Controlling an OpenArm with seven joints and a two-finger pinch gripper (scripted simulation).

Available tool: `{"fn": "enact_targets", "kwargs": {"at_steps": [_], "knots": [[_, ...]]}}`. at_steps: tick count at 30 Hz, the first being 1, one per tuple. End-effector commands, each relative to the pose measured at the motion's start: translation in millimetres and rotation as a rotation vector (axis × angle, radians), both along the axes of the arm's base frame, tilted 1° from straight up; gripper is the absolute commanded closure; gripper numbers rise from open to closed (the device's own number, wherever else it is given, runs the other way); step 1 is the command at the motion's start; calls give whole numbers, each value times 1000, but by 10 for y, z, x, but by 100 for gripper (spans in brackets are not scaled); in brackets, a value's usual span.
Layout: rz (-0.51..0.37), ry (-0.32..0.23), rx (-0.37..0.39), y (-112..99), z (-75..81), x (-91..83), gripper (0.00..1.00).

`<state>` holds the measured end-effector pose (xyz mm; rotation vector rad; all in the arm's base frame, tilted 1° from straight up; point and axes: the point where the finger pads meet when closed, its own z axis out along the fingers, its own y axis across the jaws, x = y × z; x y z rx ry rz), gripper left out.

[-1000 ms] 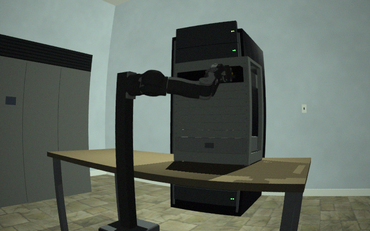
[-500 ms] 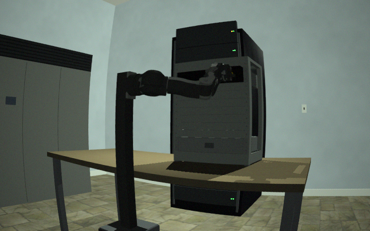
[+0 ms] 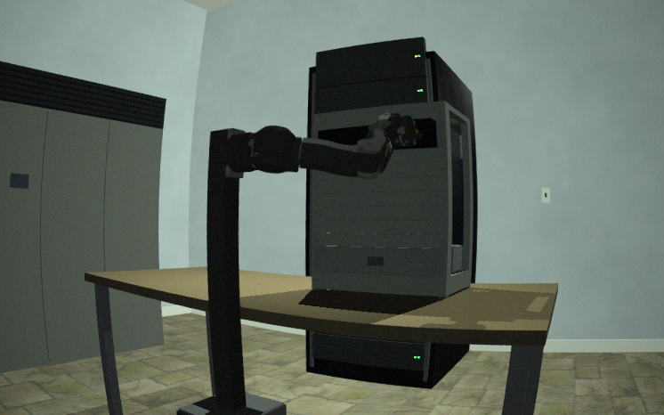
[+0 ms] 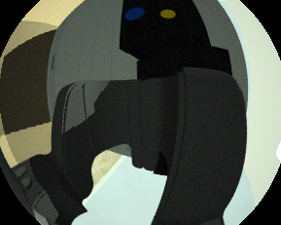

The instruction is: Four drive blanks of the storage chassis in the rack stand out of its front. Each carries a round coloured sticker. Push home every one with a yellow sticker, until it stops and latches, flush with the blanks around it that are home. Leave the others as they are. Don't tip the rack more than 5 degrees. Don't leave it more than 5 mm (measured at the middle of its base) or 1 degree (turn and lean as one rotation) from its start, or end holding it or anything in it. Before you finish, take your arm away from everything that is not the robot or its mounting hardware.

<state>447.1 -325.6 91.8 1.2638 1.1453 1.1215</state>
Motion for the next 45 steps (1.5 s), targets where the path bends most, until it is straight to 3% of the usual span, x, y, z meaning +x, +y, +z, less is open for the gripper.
{"fn": "enact_targets", "kwargs": {"at_steps": [1, 45], "knots": [[1, 2, -2, 2, 4, 8, 100], [3, 2, -3, 2, 18, 301, 100]]}}
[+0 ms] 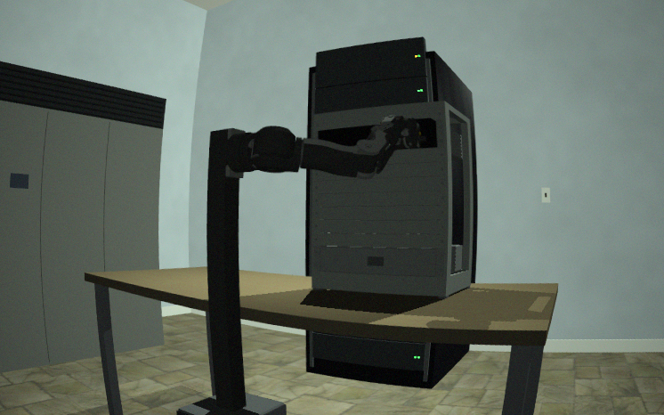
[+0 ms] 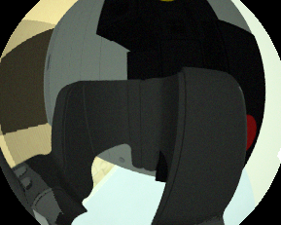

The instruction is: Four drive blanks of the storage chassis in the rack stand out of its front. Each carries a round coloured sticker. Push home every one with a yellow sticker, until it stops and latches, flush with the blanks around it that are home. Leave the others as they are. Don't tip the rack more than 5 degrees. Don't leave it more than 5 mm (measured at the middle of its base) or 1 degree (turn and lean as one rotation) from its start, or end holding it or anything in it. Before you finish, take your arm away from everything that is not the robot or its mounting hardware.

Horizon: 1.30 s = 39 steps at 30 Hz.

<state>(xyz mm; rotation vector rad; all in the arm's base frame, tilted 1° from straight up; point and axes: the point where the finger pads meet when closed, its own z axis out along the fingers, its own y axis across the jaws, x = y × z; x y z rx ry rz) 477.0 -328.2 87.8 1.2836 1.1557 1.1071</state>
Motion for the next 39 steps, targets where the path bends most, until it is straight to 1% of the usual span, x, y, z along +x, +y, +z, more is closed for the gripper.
{"fn": "enact_targets", "kwargs": {"at_steps": [1, 39], "knots": [[10, -20, -5, 28, 58, 2, 100], [10, -20, -6, 36, 91, 63, 100]]}}
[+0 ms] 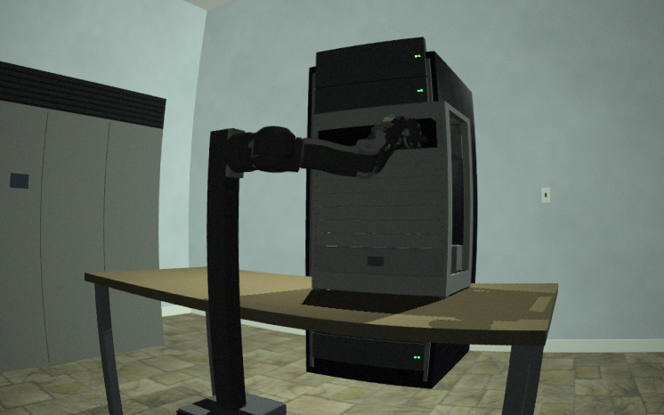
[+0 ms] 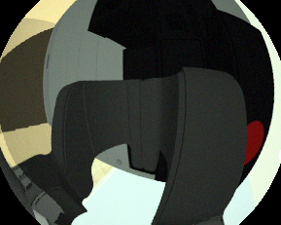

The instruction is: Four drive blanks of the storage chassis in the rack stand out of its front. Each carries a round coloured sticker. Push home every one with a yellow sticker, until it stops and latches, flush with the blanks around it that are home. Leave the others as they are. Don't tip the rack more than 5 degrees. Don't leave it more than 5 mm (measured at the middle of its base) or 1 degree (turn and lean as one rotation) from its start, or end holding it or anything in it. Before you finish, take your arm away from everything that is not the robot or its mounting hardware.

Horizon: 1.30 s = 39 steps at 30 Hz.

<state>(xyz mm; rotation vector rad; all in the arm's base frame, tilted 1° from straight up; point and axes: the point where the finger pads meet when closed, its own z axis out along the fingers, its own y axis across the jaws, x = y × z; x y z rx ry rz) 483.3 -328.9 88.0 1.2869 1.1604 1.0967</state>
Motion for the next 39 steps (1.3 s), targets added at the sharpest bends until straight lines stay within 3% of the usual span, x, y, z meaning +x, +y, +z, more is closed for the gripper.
{"fn": "enact_targets", "kwargs": {"at_steps": [1, 39], "knots": [[14, -27, -1, 42, 89, 1, 100], [13, -27, 0, 48, 117, 62, 100]]}}
